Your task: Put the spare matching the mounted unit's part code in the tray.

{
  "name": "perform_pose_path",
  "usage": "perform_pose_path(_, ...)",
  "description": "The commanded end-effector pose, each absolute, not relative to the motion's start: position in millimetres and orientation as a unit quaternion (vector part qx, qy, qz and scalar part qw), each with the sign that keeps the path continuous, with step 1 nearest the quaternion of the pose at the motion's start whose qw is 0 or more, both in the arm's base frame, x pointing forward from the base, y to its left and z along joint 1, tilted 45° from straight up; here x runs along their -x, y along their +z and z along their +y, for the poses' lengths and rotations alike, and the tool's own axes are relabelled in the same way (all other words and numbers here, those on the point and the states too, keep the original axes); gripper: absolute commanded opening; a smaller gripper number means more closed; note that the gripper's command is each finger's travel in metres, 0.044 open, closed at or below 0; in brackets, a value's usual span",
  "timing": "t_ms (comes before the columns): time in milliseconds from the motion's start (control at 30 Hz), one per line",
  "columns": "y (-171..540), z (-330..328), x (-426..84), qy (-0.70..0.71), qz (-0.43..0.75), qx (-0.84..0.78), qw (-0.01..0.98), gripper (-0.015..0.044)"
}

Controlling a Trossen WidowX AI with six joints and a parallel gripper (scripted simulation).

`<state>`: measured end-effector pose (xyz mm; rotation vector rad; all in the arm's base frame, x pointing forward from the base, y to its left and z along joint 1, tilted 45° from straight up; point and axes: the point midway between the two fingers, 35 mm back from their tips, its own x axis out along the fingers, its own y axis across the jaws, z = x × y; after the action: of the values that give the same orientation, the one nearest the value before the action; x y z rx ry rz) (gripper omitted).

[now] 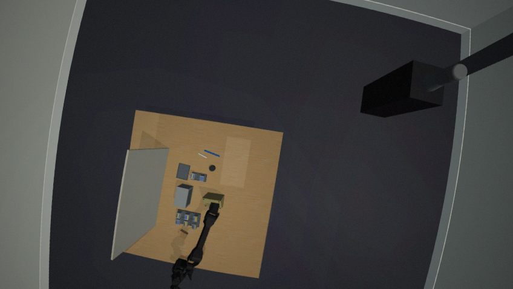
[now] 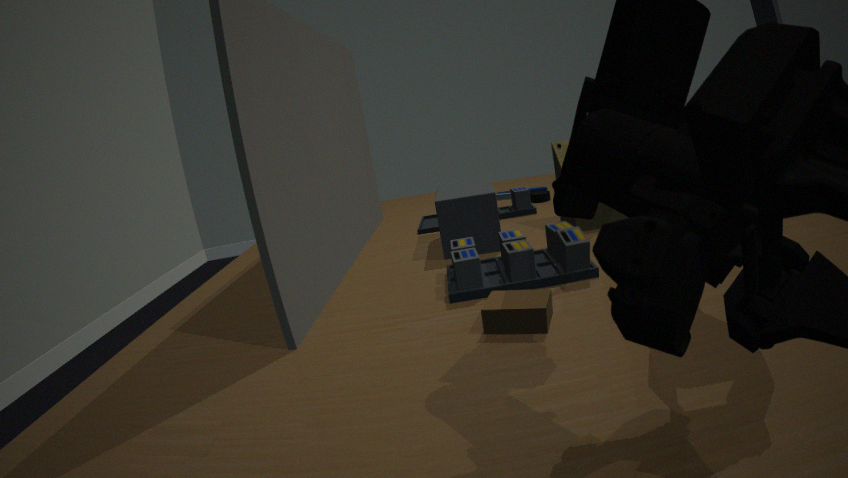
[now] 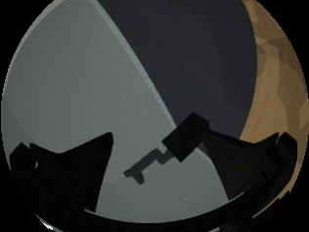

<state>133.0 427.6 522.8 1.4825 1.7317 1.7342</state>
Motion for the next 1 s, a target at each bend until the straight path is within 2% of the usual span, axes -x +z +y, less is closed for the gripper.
perform_pose_path(0,501,436,-171,0.588,0.57,-0.537,0.202,0.044)
perform_pose_path(267,454,433,-250,0.56,0.501,-0.554,0.358,0.044)
perform_pose_path(533,413,416,-307,0.526,0.458,-0.536,0.476,0.044)
perform_pose_path(967,327,354,-392,0.443,0.416,-0.437,0.663,0.044)
